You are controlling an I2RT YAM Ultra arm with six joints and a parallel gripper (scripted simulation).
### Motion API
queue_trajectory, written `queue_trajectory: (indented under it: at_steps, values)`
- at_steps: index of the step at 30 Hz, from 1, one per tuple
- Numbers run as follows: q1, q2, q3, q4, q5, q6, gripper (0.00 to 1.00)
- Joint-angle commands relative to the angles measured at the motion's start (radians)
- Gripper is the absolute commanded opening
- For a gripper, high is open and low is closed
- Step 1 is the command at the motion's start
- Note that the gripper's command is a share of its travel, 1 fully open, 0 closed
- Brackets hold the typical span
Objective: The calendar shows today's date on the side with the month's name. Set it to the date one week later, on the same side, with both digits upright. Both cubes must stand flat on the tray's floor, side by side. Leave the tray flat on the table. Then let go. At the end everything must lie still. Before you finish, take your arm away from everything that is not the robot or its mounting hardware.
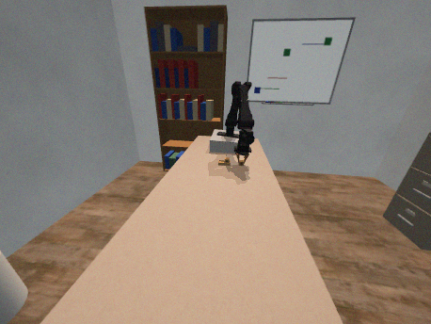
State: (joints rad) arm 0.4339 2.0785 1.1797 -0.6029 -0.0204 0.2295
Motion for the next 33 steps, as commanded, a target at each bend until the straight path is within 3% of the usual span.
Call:
queue_trajectory:
  at_steps: [1, 22, 26, 33]
  values:
    - [0.0, -0.007, 0.002, 0.002, 0.001, 0.001, 0.26]
    - [0.0, -0.007, 0.002, 0.002, 0.001, 0.001, 0.26]
    - [0.0, -0.007, 0.002, 0.002, 0.001, 0.001, 0.33]
    - [0.0, -0.007, 0.002, 0.002, 0.001, 0.001, 0.37]
